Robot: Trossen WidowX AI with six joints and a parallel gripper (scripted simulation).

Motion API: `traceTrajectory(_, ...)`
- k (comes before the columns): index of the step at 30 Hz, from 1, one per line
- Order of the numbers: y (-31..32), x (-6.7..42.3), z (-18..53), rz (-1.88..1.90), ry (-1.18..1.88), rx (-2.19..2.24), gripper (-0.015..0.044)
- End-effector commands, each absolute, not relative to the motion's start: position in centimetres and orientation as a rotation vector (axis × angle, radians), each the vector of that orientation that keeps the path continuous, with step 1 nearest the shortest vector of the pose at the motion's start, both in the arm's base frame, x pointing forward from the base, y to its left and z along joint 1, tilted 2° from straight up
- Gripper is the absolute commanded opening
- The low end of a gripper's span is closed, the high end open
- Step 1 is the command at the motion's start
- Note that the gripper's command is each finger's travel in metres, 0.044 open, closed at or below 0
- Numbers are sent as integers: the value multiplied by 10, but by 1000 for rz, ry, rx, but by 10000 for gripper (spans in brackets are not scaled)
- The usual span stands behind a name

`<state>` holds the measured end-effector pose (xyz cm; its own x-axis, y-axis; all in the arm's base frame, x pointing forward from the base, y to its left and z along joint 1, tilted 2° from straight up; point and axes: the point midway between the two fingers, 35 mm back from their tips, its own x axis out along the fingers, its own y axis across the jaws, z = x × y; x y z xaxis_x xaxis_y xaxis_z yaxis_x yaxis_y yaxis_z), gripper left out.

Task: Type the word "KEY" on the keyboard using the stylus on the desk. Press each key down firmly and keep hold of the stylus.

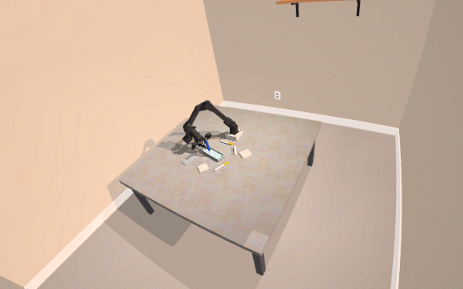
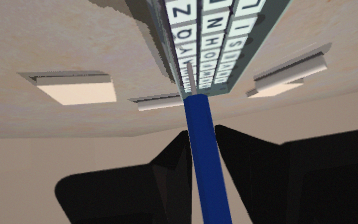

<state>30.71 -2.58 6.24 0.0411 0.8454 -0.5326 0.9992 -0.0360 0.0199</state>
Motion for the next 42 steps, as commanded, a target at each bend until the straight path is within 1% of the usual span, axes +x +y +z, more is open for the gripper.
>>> traceTrajectory(1, -26, 306, 59, -538, 1861, 1932, 81)
traceTrajectory(42, -26, 306, 48, -538, 1861, 1932, 81)
